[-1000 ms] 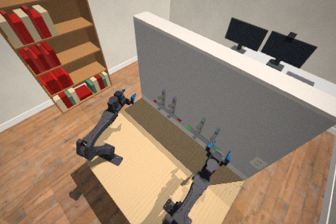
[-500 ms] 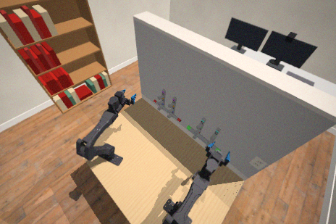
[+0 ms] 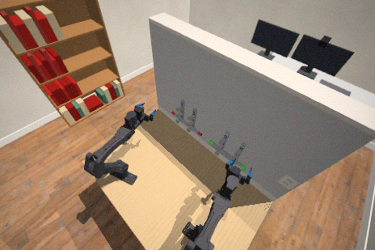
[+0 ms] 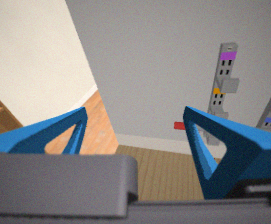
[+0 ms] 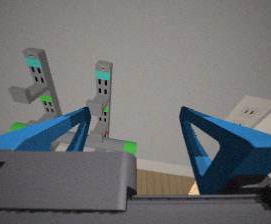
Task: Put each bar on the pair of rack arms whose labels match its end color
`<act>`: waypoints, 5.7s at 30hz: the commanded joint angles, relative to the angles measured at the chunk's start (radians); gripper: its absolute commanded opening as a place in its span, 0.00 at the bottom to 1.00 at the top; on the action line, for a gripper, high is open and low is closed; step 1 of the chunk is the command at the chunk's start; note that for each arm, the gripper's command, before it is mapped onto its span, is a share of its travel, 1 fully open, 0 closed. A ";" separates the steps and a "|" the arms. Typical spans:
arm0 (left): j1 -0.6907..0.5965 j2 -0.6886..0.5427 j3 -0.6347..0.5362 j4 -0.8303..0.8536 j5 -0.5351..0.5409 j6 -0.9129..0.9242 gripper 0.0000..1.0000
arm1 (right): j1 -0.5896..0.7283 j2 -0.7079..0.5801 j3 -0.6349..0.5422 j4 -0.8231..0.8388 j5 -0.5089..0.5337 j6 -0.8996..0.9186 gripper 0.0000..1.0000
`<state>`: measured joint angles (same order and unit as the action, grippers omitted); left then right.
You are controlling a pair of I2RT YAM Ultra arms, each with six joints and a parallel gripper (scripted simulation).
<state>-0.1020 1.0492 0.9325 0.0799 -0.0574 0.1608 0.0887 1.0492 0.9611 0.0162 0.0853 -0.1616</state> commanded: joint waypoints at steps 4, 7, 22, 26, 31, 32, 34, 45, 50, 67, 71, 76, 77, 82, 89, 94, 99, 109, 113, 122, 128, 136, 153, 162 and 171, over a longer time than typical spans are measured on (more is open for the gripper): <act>-0.042 -0.008 -0.035 0.086 -0.038 0.095 1.00 | 0.042 -0.022 -0.026 0.054 0.055 -0.092 1.00; -0.061 -0.006 -0.053 0.111 -0.049 0.135 1.00 | 0.061 -0.023 -0.040 0.067 0.075 -0.130 1.00; -0.139 0.013 -0.125 0.221 -0.089 0.311 1.00 | 0.144 -0.024 -0.103 0.126 0.166 -0.300 1.00; -0.162 0.022 -0.144 0.253 -0.099 0.366 1.00 | 0.169 -0.022 -0.121 0.145 0.193 -0.353 1.00; -0.184 0.032 -0.162 0.285 -0.108 0.422 1.00 | 0.194 -0.019 -0.138 0.165 0.221 -0.406 1.00; -0.184 0.032 -0.162 0.285 -0.108 0.422 1.00 | 0.194 -0.019 -0.138 0.165 0.221 -0.406 1.00; -0.195 0.038 -0.172 0.303 -0.113 0.451 1.00 | 0.207 -0.017 -0.149 0.179 0.235 -0.435 1.00; -0.251 0.074 -0.211 0.383 -0.132 0.605 1.00 | 0.274 -0.002 -0.194 0.238 0.308 -0.583 1.00; -0.266 0.086 -0.221 0.407 -0.137 0.649 1.00 | 0.293 0.004 -0.208 0.259 0.329 -0.626 1.00; -0.335 0.151 -0.255 0.503 -0.157 0.857 1.00 | 0.379 0.042 -0.265 0.356 0.424 -0.831 1.00; -0.353 0.170 -0.261 0.524 -0.162 0.911 1.00 | 0.401 0.054 -0.279 0.382 0.447 -0.885 1.00; -0.375 0.195 -0.266 0.549 -0.168 0.978 1.00 | 0.428 0.072 -0.295 0.416 0.477 -0.952 1.00; -0.379 0.200 -0.267 0.554 -0.169 0.991 1.00 | 0.433 0.076 -0.298 0.424 0.483 -0.965 1.00; -0.396 0.221 -0.269 0.573 -0.174 1.044 1.00 | 0.454 0.092 -0.310 0.453 0.506 -1.018 1.00; -0.422 0.254 -0.271 0.600 -0.182 1.122 1.00 | 0.484 0.119 -0.328 0.501 0.539 -1.098 1.00; -0.443 0.281 -0.270 0.620 -0.189 1.184 1.00 | 0.509 0.143 -0.342 0.539 0.566 -1.163 1.00; -0.459 0.304 -0.268 0.634 -0.195 1.233 1.00 | 0.528 0.164 -0.351 0.571 0.587 -1.214 1.00; -0.496 0.357 -0.260 0.662 -0.210 1.340 1.00 | 0.570 0.215 -0.371 0.647 0.632 -1.329 1.00; -0.512 0.380 -0.254 0.673 -0.218 1.385 1.00 | 0.587 0.239 -0.379 0.680 0.651 -1.377 1.00; -0.520 0.393 -0.252 0.682 -0.222 1.409 1.00 | 0.591 0.274 -0.391 0.734 0.655 -1.407 1.00; -0.520 0.394 -0.252 0.682 -0.222 1.410 1.00 | 0.584 0.298 -0.398 0.766 0.648 -1.408 1.00; -0.520 0.394 -0.252 0.682 -0.221 1.410 1.00 | 0.578 0.320 -0.403 0.794 0.642 -1.408 1.00; -0.520 0.394 -0.252 0.682 -0.221 1.410 1.00 | 0.562 0.367 -0.405 0.842 0.626 -1.408 1.00; -0.520 0.394 -0.252 0.682 -0.221 1.410 1.00 | 0.553 0.406 -0.412 0.888 0.617 -1.408 1.00; -0.520 0.394 -0.252 0.682 -0.221 1.410 1.00 | 0.545 0.438 -0.417 0.925 0.610 -1.408 1.00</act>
<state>-0.6159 1.4456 0.6651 0.7368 -0.2710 1.5726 0.6449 1.4788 0.5472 0.8944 0.7048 -1.5734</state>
